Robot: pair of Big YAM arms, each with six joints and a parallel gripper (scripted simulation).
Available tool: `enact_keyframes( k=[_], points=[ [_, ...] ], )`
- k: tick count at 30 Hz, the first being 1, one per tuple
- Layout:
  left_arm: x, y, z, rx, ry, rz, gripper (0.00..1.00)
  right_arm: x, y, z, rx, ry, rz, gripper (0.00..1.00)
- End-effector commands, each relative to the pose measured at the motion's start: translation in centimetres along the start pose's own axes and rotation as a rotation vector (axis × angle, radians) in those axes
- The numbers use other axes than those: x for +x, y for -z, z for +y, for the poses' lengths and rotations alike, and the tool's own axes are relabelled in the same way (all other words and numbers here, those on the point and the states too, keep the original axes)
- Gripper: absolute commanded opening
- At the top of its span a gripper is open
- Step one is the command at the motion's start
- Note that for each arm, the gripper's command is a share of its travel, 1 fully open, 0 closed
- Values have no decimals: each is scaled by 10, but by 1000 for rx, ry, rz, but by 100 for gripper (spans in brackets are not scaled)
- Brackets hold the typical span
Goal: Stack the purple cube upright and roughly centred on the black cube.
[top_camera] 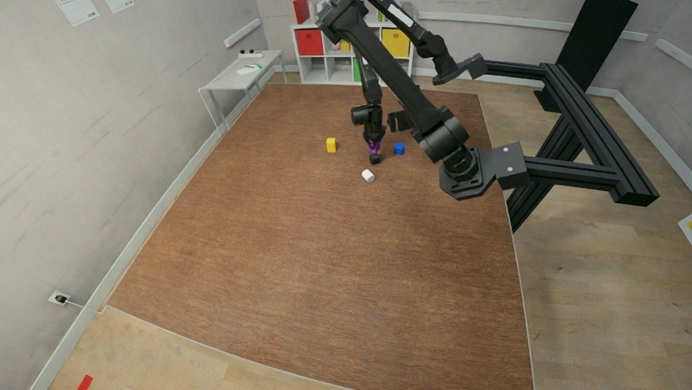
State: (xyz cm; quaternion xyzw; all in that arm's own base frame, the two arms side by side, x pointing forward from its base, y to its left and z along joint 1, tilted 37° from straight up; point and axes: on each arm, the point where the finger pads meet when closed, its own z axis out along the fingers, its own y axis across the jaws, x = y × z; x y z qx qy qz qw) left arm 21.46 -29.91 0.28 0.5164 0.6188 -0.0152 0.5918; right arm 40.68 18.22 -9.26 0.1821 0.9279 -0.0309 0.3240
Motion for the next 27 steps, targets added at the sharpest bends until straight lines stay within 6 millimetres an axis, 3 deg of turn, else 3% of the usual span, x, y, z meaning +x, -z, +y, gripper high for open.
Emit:
enact_keyframes(
  k=[1,12,27],
  points=[
    [-4,0,4,-14,17,-15,100,-2,-16,-7,15,-2,3,35],
    [-4,0,4,-14,17,-15,100,-2,-32,-8,15,-2,3,35],
    [-4,0,4,-14,17,-15,100,-1,-38,-8,16,-2,3,35]
  ],
)
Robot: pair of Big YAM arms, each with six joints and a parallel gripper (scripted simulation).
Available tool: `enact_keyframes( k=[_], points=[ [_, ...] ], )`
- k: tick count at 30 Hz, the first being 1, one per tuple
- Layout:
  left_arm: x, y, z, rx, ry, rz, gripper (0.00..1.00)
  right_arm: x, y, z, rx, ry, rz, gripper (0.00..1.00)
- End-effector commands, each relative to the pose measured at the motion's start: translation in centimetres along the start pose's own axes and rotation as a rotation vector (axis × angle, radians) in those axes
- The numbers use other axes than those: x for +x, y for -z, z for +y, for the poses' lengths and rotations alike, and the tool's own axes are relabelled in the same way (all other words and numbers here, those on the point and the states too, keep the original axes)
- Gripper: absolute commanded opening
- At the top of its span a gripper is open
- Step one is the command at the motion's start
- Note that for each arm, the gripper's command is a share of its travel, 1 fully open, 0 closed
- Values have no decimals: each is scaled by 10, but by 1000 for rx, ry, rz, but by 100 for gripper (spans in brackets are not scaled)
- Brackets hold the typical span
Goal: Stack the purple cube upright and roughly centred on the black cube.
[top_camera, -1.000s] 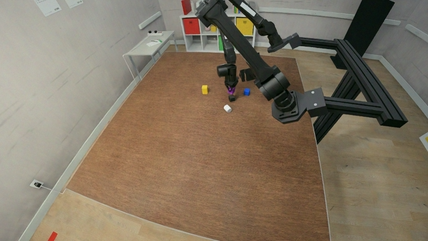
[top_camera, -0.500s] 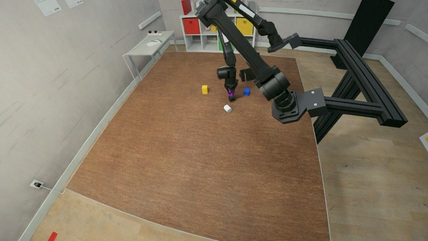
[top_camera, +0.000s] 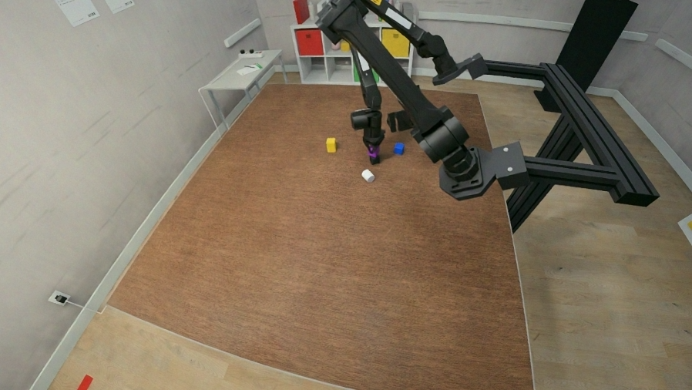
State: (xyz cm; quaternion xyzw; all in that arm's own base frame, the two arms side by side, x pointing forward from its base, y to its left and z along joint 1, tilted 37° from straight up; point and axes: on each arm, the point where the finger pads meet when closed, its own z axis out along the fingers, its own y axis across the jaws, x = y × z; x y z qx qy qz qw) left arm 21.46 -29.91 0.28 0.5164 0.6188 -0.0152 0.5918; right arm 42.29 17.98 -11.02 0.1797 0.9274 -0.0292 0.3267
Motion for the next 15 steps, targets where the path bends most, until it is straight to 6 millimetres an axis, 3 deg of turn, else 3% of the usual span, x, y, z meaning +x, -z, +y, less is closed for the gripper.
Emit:
enact_keyframes(
  k=[1,15],
  points=[
    [-4,0,4,-14,17,-15,100,1,-14,-11,22,-6,7,35],
    [-4,0,4,-14,17,-15,100,1,-20,-11,22,-7,7,35]
  ],
)
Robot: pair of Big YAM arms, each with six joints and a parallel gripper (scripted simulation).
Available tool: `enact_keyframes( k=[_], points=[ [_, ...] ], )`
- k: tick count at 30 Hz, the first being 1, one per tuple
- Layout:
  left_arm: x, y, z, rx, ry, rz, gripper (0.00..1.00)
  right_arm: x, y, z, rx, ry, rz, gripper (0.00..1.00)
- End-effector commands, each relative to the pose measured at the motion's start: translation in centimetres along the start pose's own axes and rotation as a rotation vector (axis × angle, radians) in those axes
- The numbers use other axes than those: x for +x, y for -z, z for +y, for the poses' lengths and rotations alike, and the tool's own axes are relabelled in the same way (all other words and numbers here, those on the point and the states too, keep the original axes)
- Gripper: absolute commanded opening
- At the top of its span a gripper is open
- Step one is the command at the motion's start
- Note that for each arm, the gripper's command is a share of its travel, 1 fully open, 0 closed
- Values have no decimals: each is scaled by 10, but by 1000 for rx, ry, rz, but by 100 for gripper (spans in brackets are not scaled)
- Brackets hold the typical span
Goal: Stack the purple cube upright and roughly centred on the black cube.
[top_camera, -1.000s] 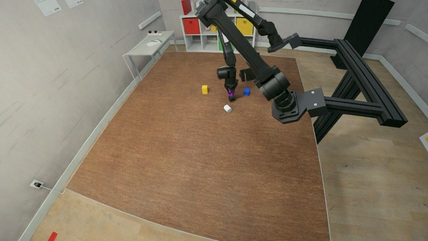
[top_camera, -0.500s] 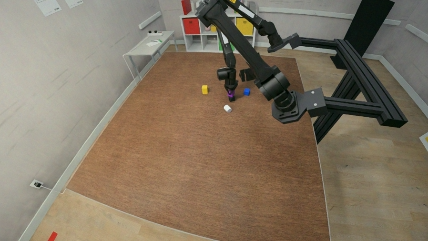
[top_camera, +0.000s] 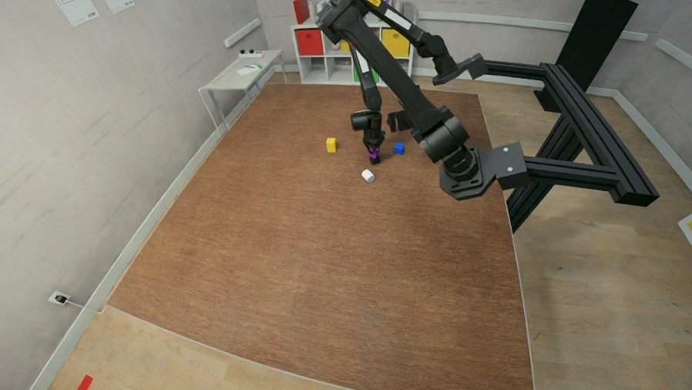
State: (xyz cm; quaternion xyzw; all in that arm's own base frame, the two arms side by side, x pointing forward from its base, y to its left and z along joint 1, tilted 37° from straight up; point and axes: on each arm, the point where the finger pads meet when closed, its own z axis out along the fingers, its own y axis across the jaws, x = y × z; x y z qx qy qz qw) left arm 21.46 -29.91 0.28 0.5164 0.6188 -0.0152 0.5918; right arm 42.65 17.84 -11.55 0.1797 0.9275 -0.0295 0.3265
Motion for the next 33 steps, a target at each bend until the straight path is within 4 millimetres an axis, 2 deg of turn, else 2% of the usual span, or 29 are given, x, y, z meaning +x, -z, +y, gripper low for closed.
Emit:
enact_keyframes(
  k=[1,24,25,27,32,33],
  points=[
    [-4,0,4,-14,17,-15,100,1,-14,-11,21,-5,8,35],
    [-4,0,4,-14,17,-15,100,1,-23,-11,21,-7,7,35],
    [-4,0,4,-14,17,-15,100,1,-15,-5,10,-5,6,35],
    [-4,0,4,-14,17,-15,100,4,-10,-9,22,-9,12,35],
    [-4,0,4,-14,17,-15,100,4,-10,-9,21,-5,12,35],
    [-4,0,4,-14,17,-15,100,4,-10,-9,21,-5,11,47]
  ],
)
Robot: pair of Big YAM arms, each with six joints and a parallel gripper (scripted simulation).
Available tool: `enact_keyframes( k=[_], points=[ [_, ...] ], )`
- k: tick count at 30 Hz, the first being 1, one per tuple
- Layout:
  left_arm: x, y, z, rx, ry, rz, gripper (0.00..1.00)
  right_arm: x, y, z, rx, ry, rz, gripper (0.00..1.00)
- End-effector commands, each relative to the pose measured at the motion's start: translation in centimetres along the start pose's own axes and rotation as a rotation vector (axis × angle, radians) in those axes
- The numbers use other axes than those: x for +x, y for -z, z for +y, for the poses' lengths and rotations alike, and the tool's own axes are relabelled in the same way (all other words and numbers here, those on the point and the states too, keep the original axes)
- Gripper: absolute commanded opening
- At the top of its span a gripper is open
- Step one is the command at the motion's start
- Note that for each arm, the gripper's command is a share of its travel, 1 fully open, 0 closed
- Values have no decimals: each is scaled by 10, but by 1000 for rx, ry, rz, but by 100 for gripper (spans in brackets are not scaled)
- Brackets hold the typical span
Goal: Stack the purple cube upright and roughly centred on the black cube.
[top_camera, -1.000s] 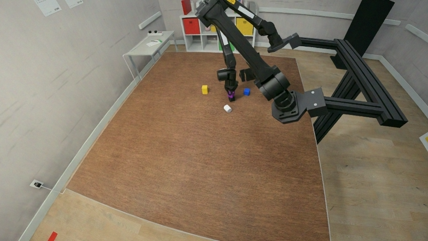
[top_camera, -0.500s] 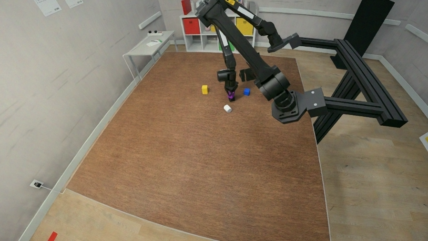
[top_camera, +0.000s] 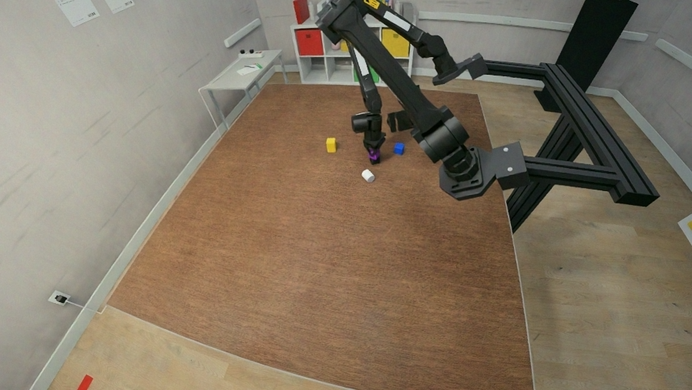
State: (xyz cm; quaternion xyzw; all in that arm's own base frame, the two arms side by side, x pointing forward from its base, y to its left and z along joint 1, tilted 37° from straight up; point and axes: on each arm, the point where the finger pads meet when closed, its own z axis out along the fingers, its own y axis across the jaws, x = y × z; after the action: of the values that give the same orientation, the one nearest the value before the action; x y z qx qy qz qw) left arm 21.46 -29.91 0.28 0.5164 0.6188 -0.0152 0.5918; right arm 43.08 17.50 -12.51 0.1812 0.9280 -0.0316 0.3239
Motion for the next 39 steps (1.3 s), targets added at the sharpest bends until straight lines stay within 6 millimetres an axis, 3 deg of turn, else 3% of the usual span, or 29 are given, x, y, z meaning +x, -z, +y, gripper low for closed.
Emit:
enact_keyframes(
  k=[1,2,3,18,21,22,29,33,39],
  points=[
    [-4,0,4,-14,17,-15,100,2,1,-7,15,-3,7,52],
    [-4,0,4,-14,17,-15,100,-2,6,-4,10,-13,0,63],
    [-4,0,4,-14,17,-15,100,1,10,0,4,-5,1,64],
    [-4,0,4,-14,17,-15,100,9,33,4,11,9,12,64],
    [-4,0,4,-14,17,-15,100,9,41,5,10,8,11,98],
    [-4,0,4,-14,17,-15,100,9,46,5,10,8,11,100],
    [-4,0,4,-14,17,-15,100,9,75,5,10,8,10,100],
    [-4,0,4,-14,17,-15,100,-4,61,0,10,-19,-1,100],
    [-4,0,4,-14,17,-15,100,5,58,0,3,71,-3,100]
  ],
)
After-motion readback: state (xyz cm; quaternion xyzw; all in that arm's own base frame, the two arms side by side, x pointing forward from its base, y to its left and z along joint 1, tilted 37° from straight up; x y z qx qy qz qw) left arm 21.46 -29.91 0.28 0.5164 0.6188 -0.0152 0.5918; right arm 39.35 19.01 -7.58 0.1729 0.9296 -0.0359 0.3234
